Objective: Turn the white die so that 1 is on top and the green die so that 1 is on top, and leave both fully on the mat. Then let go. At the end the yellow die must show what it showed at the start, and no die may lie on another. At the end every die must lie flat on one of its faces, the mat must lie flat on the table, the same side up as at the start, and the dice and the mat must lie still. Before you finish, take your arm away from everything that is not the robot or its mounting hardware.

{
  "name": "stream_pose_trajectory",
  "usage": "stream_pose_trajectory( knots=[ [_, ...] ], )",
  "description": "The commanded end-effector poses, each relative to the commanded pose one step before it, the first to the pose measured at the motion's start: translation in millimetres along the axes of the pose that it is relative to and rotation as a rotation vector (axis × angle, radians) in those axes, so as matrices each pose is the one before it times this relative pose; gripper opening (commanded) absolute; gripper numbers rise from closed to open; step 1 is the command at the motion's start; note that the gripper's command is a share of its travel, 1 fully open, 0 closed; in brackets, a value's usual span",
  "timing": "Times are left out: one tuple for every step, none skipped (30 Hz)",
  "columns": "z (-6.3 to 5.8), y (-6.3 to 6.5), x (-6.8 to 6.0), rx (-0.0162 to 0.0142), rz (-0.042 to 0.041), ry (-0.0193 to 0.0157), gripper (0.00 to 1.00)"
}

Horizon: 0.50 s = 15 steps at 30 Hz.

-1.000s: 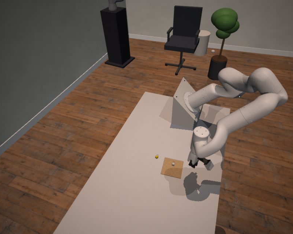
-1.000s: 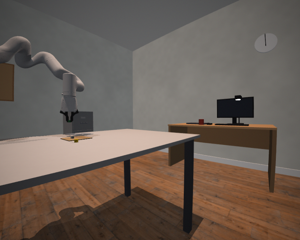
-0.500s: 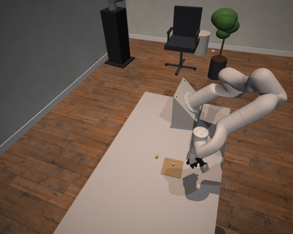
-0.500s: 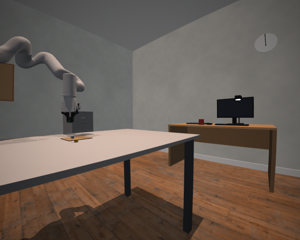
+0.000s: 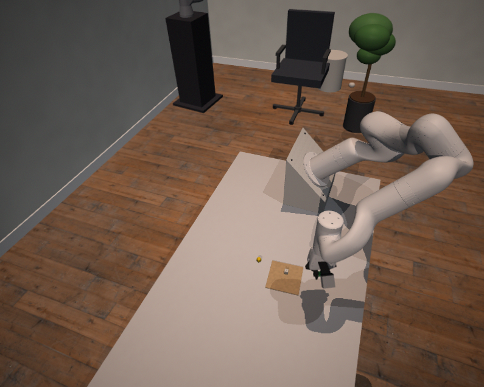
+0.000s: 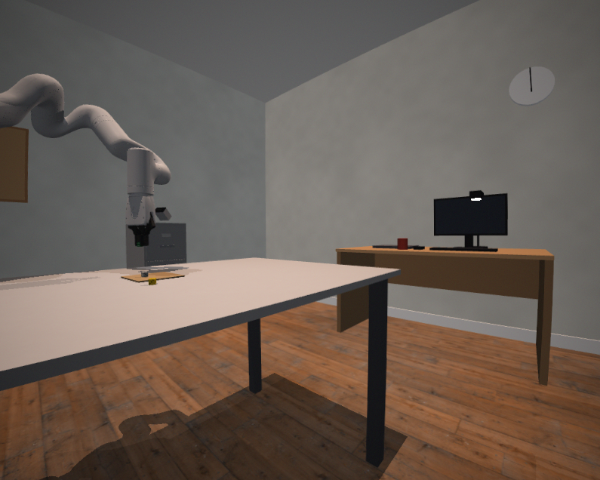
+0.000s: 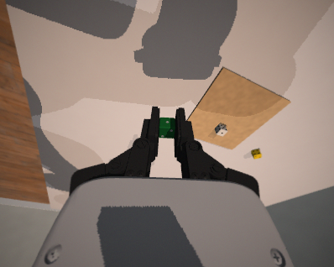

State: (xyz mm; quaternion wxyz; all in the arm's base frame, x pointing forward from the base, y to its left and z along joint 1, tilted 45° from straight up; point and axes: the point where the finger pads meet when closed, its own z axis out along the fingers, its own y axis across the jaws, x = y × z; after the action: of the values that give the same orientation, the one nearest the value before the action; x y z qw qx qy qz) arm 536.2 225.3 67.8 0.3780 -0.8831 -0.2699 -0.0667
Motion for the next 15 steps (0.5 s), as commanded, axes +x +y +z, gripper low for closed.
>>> stream_pose_trajectory(
  knots=[
    [0.82, 1.70, 2.05, -0.00002, 0.17023, -0.01321, 0.11],
    [0.15, 0.12, 0.15, 0.00000, 0.01606, 0.00001, 0.11],
    [0.06, 0.05, 0.06, 0.00000, 0.00658, 0.00000, 0.11],
    [0.01, 0.01, 0.01, 0.00000, 0.00103, 0.00000, 0.11],
    [0.00, -0.01, 0.00, 0.00005, 0.00000, 0.00029, 0.11],
    [0.03, -0.06, -0.01, 0.00031, -0.00003, 0.00190, 0.11],
    [0.06, -0.15, -0.02, 0.00074, -0.00008, 0.00480, 0.11],
    [0.10, -0.24, -0.04, 0.00121, -0.00013, 0.00867, 0.11],
    [0.11, -0.29, -0.06, 0.00149, -0.00016, 0.01320, 0.11],
    [0.00, 0.00, 0.00, 0.00000, 0.00000, 0.00000, 0.11],
    [0.00, 0.00, 0.00, 0.00000, 0.00000, 0.00000, 0.11],
    [0.07, -0.27, -0.11, 0.00137, -0.00017, 0.01812, 0.11],
    [-0.04, -0.12, -0.17, 0.00062, -0.00012, 0.02315, 0.11],
    [-0.25, 0.20, -0.28, -0.00097, -0.00003, 0.02799, 0.11],
    [-0.57, 0.70, -0.44, -0.00350, 0.00010, 0.03238, 0.11]
  ],
)
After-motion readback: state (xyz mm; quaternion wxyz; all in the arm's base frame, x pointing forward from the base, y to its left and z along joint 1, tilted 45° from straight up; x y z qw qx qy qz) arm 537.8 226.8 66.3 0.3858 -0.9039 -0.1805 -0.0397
